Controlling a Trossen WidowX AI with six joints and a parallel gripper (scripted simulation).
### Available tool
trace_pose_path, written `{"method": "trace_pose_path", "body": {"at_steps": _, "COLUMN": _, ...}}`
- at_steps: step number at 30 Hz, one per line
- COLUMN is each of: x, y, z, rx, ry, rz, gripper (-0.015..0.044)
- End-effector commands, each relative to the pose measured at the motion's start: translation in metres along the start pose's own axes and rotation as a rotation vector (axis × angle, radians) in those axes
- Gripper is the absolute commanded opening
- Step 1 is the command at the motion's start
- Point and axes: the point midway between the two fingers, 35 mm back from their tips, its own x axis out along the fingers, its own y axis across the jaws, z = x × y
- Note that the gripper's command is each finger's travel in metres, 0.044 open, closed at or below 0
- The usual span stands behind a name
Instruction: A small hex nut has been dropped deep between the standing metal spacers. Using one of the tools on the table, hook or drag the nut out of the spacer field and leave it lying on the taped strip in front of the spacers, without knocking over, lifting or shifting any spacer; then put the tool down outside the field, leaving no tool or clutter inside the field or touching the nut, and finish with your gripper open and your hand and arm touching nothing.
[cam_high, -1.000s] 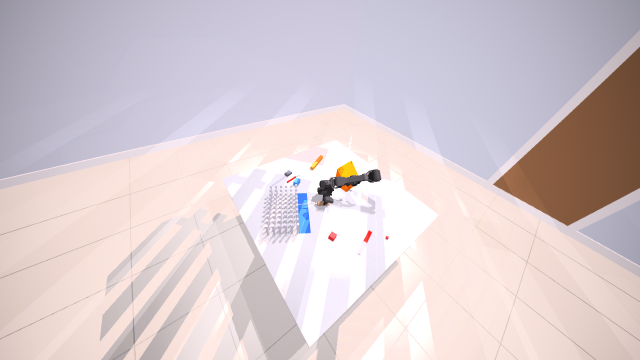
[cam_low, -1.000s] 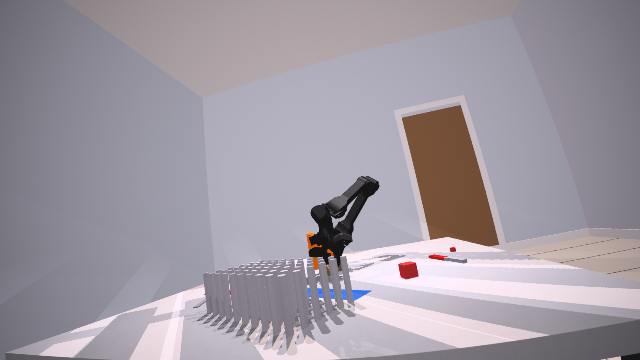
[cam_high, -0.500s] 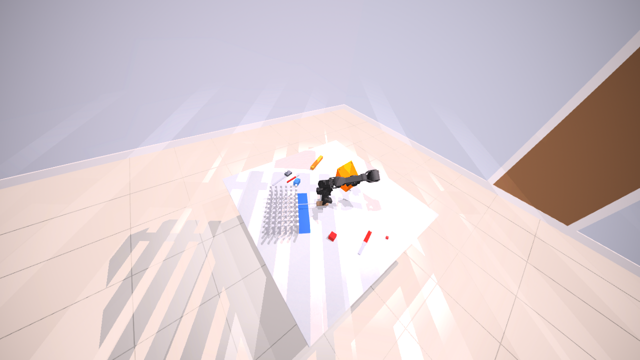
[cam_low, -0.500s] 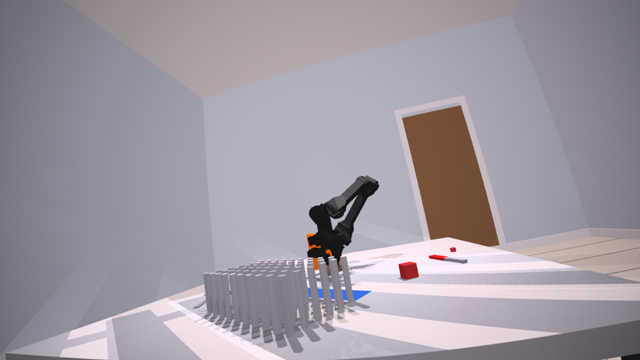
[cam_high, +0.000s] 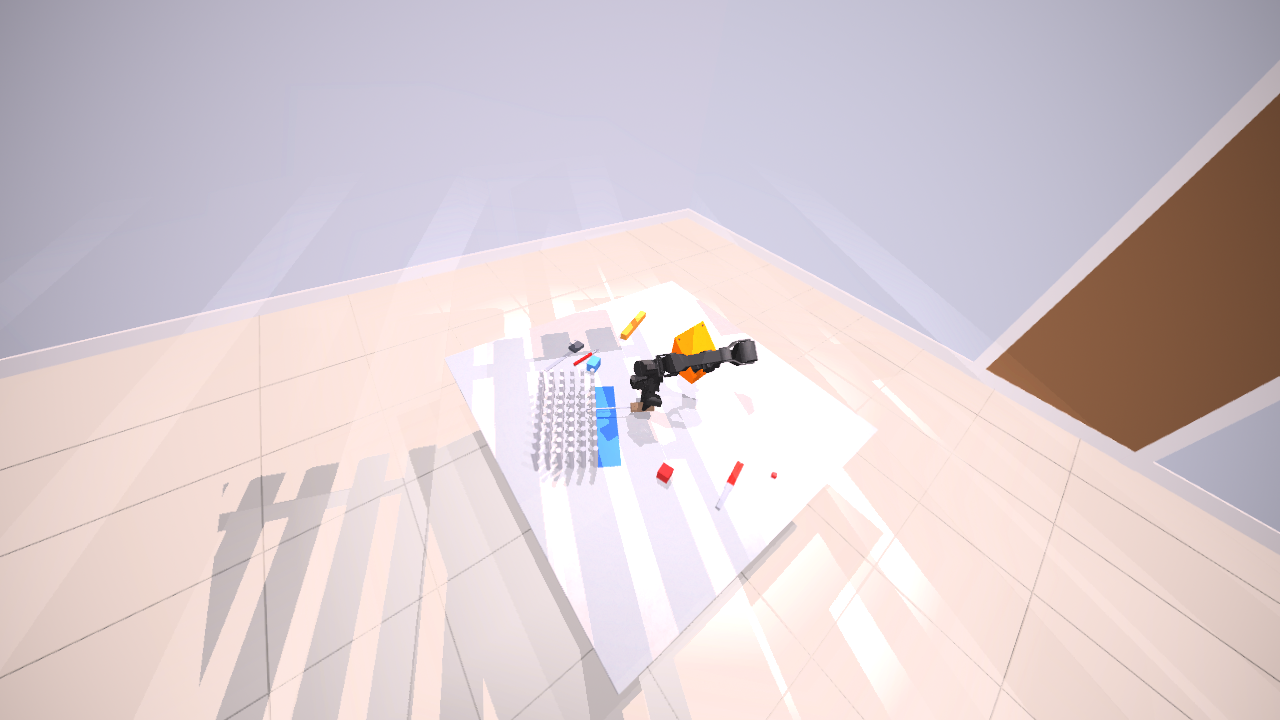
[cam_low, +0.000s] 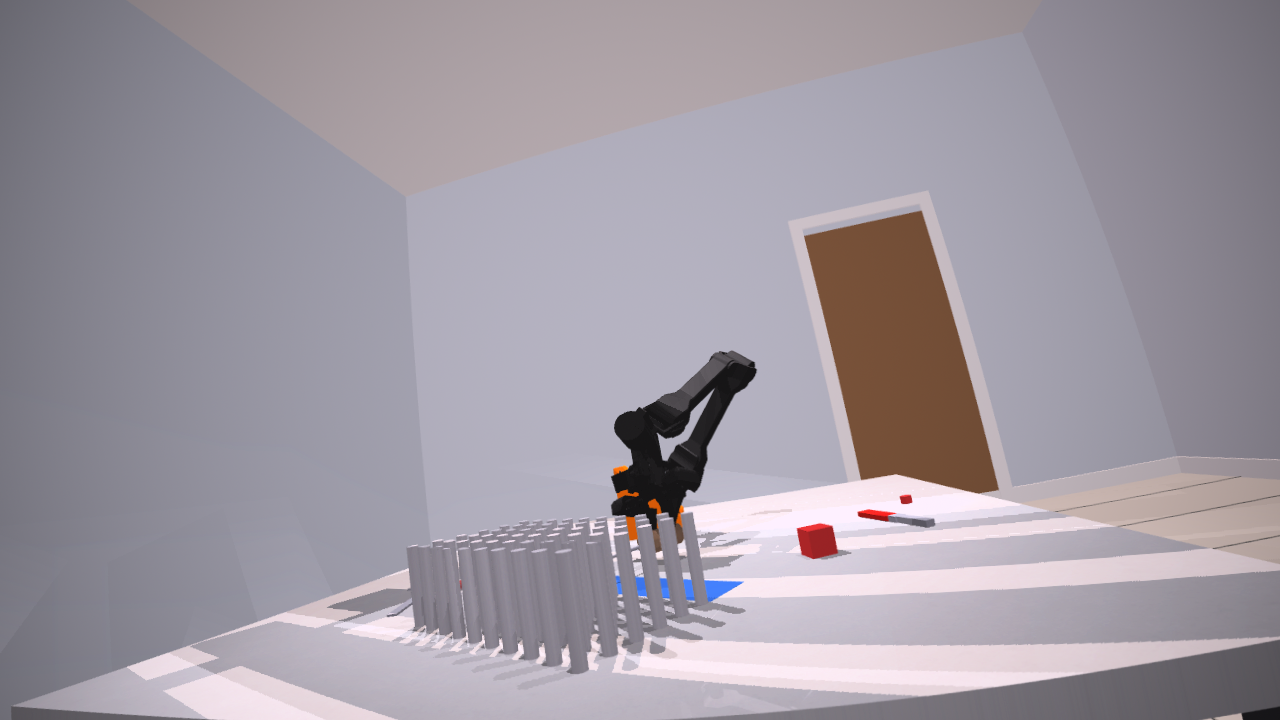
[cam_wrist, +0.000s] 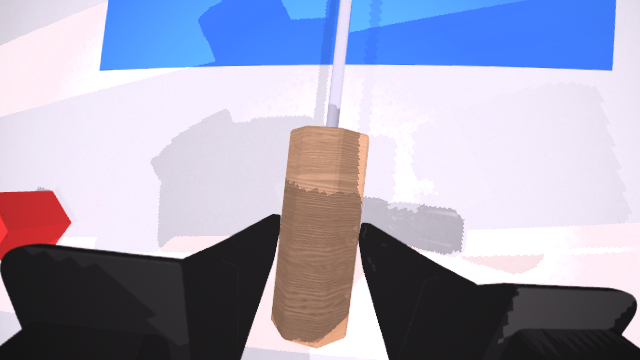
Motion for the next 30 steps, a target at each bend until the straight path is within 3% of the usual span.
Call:
{"method": "trace_pose_path", "body": {"at_steps": 1, "x": 0.000, "y": 0.002, "z": 0.005, "rx": -0.011, "ry": -0.003, "rz": 0.007, "gripper": 0.0000}}
{"method": "trace_pose_path", "body": {"at_steps": 30, "x": 0.005, "y": 0.003, "z": 0.023, "rx": -0.012, "ry": -0.005, "rz": 0.006, "gripper": 0.0000}}
